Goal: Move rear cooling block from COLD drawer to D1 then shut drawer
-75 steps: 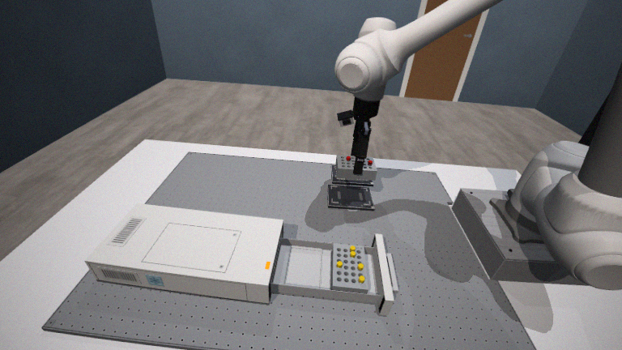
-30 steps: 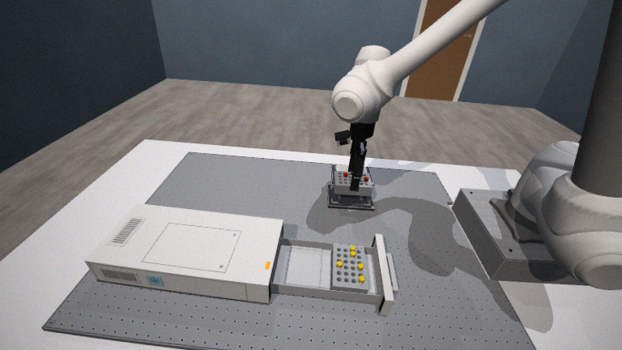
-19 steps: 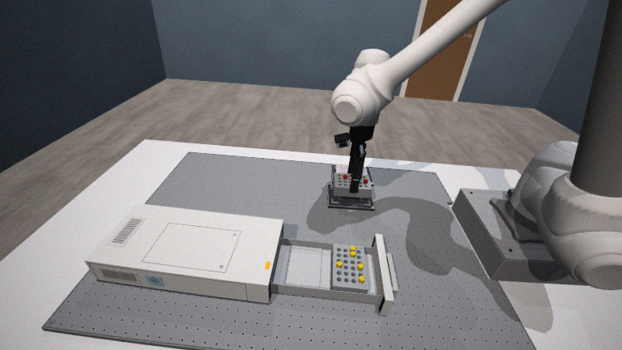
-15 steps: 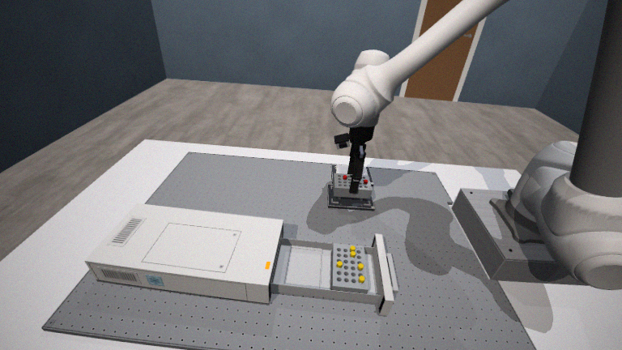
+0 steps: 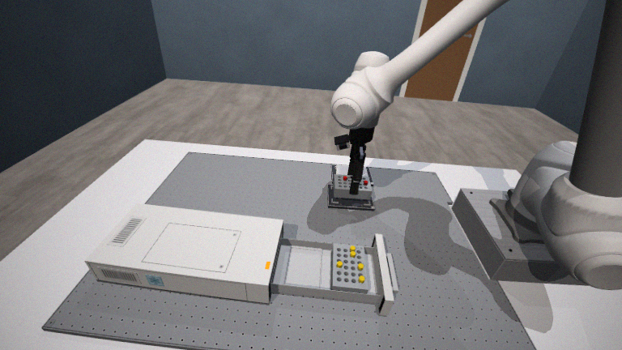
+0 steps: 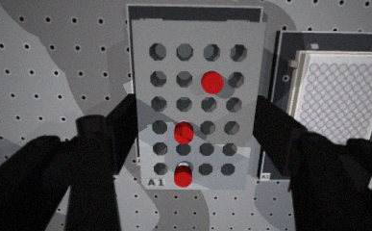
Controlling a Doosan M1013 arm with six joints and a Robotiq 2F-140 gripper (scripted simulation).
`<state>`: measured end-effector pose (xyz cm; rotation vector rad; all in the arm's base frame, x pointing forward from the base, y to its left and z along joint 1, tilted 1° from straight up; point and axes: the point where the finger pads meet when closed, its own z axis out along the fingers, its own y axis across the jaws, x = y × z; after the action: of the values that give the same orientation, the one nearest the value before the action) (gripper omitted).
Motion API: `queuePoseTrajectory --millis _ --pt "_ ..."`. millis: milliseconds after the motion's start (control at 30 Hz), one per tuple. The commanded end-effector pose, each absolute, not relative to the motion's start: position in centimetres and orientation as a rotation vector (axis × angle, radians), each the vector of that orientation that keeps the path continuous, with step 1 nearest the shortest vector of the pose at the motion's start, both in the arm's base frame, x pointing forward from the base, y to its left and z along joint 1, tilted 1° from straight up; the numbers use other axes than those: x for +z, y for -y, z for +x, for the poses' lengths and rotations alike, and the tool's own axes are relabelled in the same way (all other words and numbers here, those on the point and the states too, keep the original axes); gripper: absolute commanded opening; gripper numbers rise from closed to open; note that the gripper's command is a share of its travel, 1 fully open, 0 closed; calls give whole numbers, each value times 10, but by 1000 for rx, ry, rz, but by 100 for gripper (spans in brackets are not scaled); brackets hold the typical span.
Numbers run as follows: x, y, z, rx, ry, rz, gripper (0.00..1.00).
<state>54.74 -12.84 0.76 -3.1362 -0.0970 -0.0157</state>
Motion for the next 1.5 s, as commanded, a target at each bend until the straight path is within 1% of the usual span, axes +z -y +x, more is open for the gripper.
queuePoseTrajectory --millis 0,1133,1467 --pt "15 128 550 -25 80 -3133 10" --pt "31 128 550 -26 81 -3133 10" --pt "19 128 549 -21 81 -3132 10"
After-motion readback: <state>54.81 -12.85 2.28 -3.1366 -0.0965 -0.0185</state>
